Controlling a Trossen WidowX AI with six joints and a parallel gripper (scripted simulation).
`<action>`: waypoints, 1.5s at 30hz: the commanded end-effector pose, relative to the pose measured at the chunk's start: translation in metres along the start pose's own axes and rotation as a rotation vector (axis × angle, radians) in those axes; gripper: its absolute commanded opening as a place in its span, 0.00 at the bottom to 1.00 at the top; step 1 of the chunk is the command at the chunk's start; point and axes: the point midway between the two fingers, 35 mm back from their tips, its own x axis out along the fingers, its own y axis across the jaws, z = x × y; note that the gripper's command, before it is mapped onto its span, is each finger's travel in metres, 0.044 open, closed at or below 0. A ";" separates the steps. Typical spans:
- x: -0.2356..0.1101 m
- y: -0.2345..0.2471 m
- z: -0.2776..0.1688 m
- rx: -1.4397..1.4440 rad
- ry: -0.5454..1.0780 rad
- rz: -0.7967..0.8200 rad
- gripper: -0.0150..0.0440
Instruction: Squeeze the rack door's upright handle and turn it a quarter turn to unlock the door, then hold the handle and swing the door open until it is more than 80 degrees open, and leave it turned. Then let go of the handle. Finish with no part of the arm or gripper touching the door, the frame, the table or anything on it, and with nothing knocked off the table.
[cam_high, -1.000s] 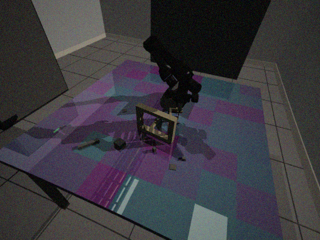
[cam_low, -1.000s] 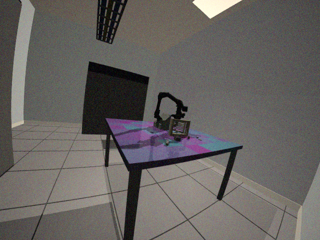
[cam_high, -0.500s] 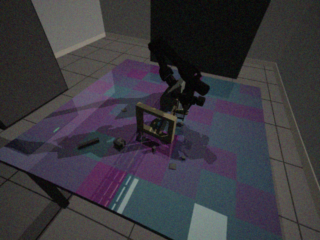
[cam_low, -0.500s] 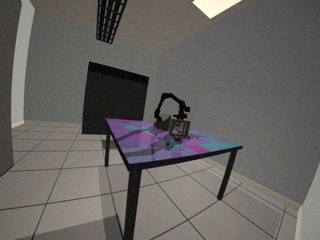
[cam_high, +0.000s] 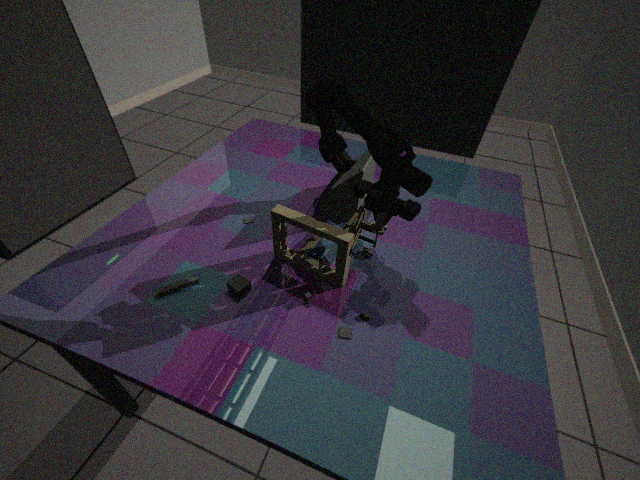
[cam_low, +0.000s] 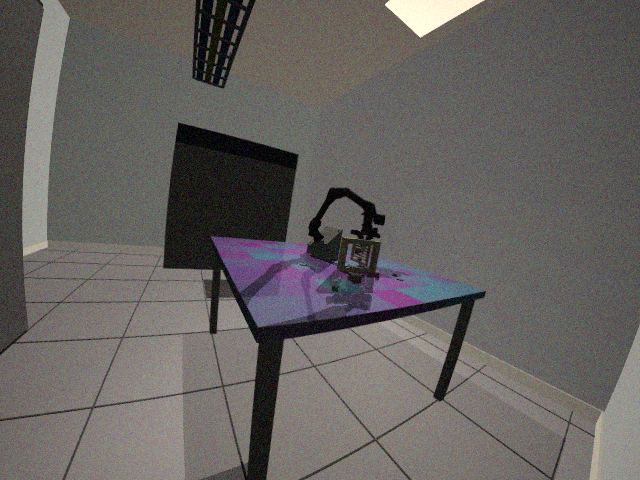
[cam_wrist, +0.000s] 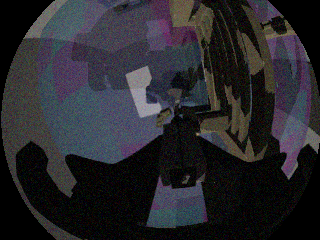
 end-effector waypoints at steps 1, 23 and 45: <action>0.000 0.002 0.000 0.028 0.001 0.000 0.30; -0.001 0.002 0.000 0.028 0.001 0.000 0.76; -0.033 0.004 0.001 0.027 0.002 0.002 0.76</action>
